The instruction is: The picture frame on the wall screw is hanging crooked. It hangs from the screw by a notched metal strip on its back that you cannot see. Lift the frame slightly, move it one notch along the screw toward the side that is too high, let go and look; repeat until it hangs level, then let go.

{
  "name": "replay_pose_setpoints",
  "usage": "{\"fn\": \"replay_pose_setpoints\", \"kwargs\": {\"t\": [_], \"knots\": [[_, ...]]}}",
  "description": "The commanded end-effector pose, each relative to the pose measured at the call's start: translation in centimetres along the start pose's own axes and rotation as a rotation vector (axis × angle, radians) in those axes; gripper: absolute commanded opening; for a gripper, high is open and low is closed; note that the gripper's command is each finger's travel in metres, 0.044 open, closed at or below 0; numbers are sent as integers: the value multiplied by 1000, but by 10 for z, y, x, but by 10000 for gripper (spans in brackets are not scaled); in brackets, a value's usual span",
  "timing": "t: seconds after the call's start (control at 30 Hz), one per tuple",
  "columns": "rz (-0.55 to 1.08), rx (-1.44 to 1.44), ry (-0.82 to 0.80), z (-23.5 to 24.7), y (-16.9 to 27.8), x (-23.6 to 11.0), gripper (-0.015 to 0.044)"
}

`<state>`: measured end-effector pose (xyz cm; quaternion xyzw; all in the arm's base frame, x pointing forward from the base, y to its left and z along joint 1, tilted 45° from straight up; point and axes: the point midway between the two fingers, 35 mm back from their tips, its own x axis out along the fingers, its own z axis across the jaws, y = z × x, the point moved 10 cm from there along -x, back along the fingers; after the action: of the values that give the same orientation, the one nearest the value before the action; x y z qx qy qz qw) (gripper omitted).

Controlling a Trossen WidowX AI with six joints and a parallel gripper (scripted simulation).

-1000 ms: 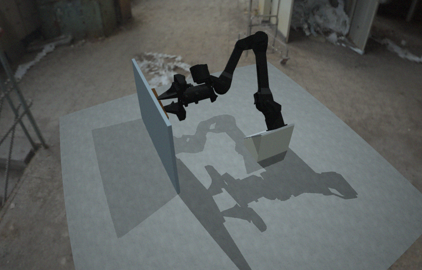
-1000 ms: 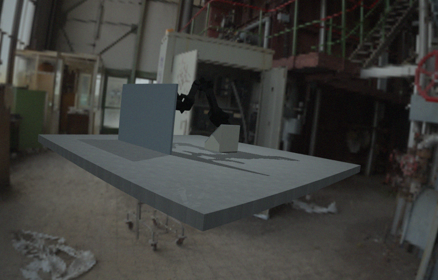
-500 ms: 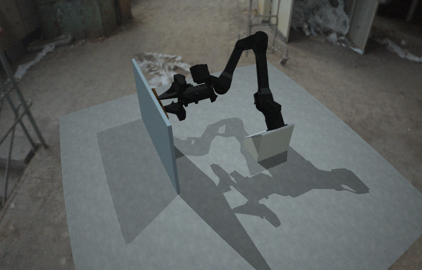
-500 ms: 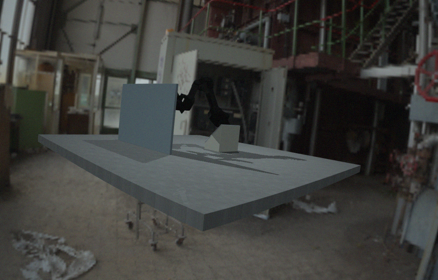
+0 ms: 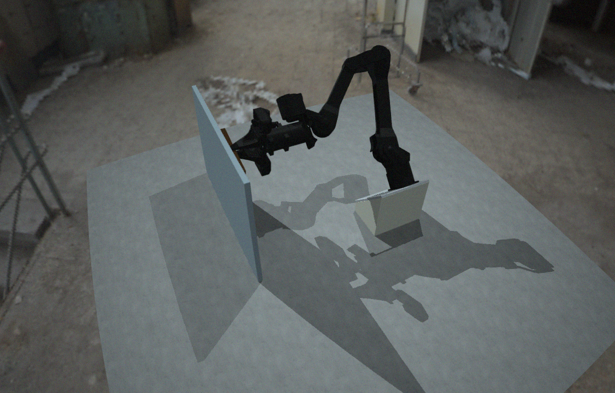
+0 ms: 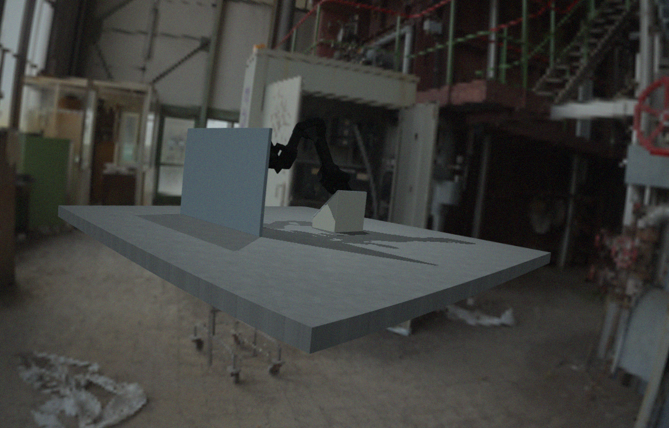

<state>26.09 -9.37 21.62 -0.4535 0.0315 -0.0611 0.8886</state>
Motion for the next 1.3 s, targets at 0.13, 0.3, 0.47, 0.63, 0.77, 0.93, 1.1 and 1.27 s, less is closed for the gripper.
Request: {"fn": "replay_pose_setpoints", "kwargs": {"t": [0.13,0.3,0.47,0.63,0.77,0.93,1.1,1.27], "knots": [[-2,5,3,0,0,0,0],[-2,5,3,0,0,0,0],[-2,5,3,1,0,0,0],[-2,5,3,3,0,0,0],[-2,5,3,4,0,0,0],[-2,5,3,6,0,0,0],[-2,5,3,8,0,0,0],[-2,5,3,9,0,0,0]]}}
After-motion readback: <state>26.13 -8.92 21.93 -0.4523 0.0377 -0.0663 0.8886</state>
